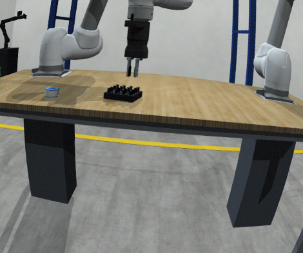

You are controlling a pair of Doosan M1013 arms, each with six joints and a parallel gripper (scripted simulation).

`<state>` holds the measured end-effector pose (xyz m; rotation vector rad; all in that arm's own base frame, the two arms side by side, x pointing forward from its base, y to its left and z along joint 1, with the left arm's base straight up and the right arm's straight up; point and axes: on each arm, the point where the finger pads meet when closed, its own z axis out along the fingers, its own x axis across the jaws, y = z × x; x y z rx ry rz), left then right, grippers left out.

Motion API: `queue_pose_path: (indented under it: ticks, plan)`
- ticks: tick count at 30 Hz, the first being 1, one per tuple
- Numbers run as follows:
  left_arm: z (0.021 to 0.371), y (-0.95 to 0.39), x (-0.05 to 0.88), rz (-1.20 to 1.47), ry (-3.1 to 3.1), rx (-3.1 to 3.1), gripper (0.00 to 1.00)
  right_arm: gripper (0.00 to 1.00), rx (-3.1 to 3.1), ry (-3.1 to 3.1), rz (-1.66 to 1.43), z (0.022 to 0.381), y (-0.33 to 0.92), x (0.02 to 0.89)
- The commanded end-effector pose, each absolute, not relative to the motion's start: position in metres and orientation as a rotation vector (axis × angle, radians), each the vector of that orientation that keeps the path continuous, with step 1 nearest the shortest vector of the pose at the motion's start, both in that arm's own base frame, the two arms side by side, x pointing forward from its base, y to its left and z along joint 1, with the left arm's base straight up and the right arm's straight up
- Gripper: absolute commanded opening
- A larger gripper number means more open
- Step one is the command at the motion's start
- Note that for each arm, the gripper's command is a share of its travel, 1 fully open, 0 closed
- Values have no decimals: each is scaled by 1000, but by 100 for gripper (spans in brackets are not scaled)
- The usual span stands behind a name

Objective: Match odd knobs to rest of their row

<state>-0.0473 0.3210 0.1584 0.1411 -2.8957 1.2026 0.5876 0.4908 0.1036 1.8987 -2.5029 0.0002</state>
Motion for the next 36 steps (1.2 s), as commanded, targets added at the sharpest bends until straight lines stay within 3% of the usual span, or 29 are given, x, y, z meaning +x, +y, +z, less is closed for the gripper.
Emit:
queue_pose_path:
  ticks: [1, 36]
  plan:
    - [159, 321, -47, 1201, -2896, 141, 100, 46, 1899, -2504, 0, 103, 491, 588]
    - [159, 321, -47, 1201, -2896, 141, 100, 46, 1899, -2504, 0, 67, 491, 588]
